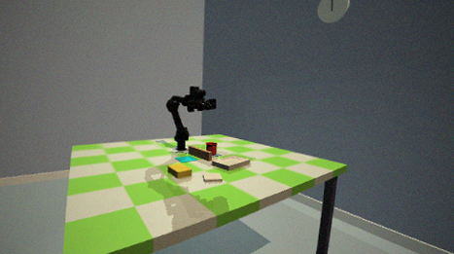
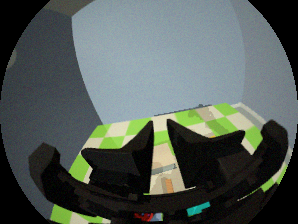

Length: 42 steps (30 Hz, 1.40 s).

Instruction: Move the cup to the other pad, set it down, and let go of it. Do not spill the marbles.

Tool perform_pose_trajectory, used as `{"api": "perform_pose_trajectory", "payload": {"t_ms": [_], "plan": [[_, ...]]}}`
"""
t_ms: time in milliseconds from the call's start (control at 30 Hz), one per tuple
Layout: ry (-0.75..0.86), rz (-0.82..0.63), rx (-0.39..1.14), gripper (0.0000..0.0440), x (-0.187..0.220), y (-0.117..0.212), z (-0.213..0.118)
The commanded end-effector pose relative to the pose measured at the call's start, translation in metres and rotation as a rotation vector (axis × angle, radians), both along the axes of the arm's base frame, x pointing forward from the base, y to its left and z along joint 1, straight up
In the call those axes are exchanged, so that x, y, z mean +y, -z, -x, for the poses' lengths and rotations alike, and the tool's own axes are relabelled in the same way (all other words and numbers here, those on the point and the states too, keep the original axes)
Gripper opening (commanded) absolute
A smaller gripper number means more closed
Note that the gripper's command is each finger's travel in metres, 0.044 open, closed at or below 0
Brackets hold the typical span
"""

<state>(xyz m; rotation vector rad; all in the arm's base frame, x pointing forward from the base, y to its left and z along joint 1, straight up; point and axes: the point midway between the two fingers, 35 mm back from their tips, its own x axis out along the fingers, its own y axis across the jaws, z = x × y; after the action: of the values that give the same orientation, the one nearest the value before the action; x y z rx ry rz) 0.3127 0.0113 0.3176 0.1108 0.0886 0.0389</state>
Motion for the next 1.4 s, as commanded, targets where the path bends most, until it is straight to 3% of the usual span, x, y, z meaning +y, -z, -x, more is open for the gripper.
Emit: {"api": "perform_pose_trajectory", "payload": {"t_ms": [0, 1367], "plan": [[-0.005, -0.032, 0.029, 0.0089, 0.003, -0.002, -0.001], [0.014, -0.468, 0.615, 0.0116, 0.063, 0.021, 0.006]]}}
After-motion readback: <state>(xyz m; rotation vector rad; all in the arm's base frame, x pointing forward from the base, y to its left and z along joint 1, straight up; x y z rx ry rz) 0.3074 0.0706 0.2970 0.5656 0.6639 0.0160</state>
